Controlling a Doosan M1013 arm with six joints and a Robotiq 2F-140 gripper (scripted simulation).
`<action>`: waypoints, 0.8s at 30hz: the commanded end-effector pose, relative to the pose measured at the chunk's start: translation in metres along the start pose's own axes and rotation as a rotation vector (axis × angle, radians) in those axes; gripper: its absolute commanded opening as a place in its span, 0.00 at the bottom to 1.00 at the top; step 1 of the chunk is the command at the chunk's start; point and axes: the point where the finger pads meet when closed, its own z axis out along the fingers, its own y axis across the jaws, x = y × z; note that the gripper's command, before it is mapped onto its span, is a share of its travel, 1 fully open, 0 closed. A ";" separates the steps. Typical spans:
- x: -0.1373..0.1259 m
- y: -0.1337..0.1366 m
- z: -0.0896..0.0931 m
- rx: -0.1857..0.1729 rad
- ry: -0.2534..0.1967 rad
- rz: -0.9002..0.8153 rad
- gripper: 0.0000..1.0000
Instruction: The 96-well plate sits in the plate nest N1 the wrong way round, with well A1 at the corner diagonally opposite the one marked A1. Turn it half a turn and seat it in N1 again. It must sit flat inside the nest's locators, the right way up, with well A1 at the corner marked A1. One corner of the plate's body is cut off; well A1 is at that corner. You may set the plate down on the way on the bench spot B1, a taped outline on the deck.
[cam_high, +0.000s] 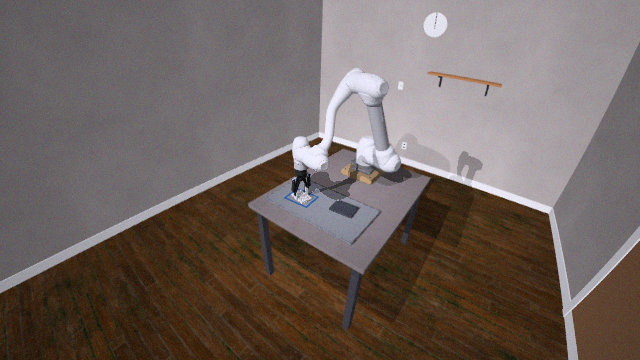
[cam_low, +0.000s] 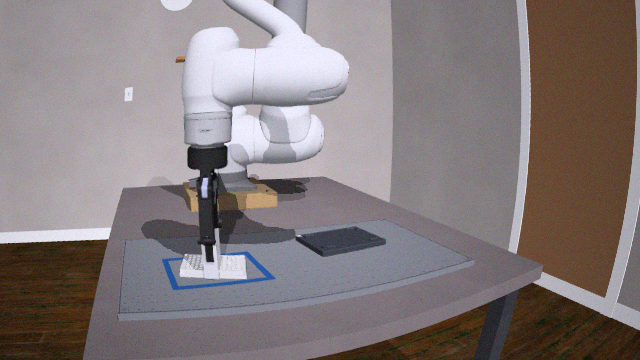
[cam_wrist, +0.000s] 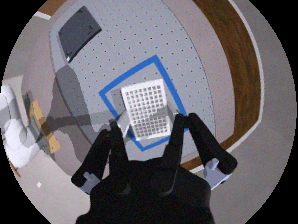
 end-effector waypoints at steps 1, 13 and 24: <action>0.000 0.000 0.000 0.000 0.000 0.000 0.00; 0.000 0.000 0.000 0.000 0.000 0.000 1.00; 0.000 0.000 0.000 0.000 0.000 0.000 1.00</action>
